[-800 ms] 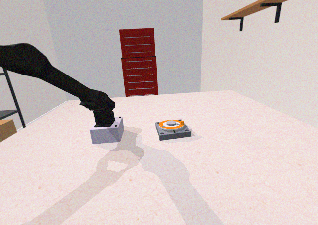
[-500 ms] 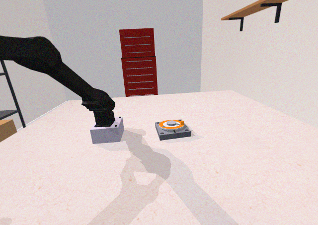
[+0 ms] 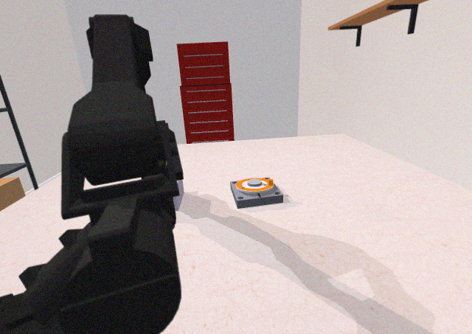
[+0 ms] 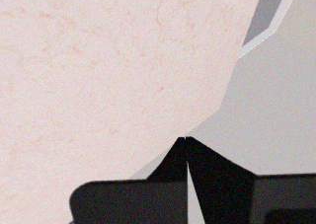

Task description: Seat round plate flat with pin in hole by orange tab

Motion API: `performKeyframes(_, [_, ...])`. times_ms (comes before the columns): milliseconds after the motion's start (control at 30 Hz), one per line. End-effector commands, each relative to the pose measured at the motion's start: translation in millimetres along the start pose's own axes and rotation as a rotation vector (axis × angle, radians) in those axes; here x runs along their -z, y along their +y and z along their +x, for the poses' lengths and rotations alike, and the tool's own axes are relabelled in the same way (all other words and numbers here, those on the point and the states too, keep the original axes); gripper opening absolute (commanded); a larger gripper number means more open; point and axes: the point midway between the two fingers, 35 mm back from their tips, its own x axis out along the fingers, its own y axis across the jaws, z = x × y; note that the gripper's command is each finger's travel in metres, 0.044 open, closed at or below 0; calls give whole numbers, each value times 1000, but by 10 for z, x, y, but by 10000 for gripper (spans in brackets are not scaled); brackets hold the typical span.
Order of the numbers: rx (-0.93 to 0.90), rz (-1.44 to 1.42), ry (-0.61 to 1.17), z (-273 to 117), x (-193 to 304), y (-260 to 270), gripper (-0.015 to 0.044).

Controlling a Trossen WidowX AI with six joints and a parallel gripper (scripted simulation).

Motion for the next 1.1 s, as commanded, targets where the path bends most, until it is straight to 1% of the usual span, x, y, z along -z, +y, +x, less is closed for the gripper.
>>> performKeyframes(0, [9, 6, -124, -451, -302, 182, 0])
performKeyframes(33, [9, 6, -151, -549, -363, 230, 0])
performKeyframes(133, [-6, 3, -299, -1106, -656, 550, 0])
performKeyframes(233, [-32, -8, -410, -1549, -823, 863, 0])
performKeyframes(300, [-41, -13, -438, -1666, -857, 955, 0])
performKeyframes(433, [-110, -50, -588, -2318, -956, 1545, 0])
performKeyframes(500, [-147, -72, -642, -2572, -946, 1816, 0])
performKeyframes(567, [-162, -81, -662, -2669, -934, 1928, 0])
performKeyframes(700, [-264, -149, -758, -3183, -762, 2608, 0])
performKeyframes(767, [-312, -184, -788, -3371, -634, 2913, 0])
performKeyframes(833, [-331, -198, -796, -3435, -579, 3026, 0])
performKeyframes(1033, [-491, -336, -823, -3829, 71, 3982, 0])
performKeyframes(1067, [-496, -341, -823, -3835, 95, 4008, 0])
